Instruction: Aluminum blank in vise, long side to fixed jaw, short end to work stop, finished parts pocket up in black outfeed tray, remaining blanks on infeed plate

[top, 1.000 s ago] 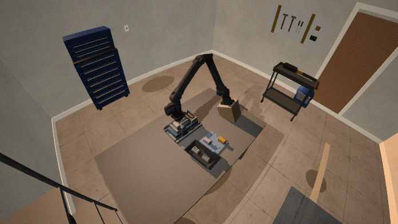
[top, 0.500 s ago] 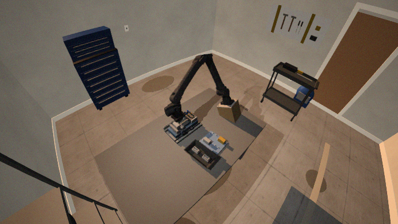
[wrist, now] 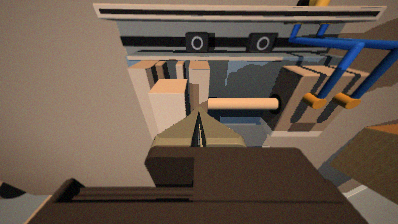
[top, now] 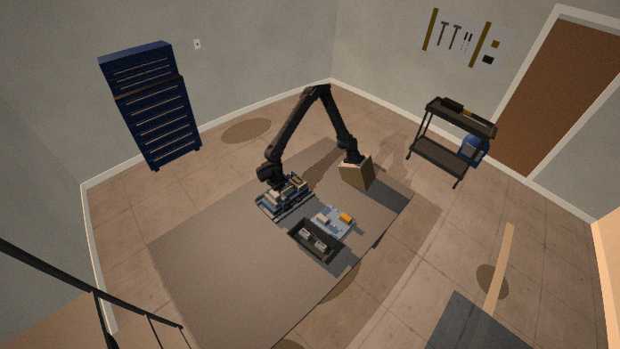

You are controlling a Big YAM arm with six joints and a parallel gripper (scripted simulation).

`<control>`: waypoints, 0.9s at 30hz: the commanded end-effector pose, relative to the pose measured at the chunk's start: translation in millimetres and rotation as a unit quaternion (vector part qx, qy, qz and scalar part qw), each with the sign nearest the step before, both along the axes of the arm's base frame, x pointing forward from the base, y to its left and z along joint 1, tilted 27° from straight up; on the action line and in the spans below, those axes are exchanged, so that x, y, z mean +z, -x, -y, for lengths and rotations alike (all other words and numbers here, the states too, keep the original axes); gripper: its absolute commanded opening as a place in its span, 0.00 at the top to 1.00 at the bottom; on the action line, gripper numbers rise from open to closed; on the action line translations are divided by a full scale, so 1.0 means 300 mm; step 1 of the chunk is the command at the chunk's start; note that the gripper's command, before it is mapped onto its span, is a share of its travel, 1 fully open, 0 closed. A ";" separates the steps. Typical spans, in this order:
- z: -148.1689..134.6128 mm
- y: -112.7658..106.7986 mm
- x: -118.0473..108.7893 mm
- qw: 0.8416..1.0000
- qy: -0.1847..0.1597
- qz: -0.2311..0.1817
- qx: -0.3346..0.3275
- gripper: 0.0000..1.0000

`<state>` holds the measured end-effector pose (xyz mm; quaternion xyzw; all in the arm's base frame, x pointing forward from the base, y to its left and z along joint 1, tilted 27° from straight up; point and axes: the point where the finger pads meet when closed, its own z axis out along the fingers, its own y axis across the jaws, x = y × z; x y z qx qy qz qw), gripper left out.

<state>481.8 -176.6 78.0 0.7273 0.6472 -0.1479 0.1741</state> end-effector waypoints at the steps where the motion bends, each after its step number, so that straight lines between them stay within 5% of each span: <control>1: 0.031 -0.009 0.007 1.000 0.001 0.007 -0.005 1.00; 27: 0.037 -0.032 0.047 1.000 0.004 0.021 -0.005 1.00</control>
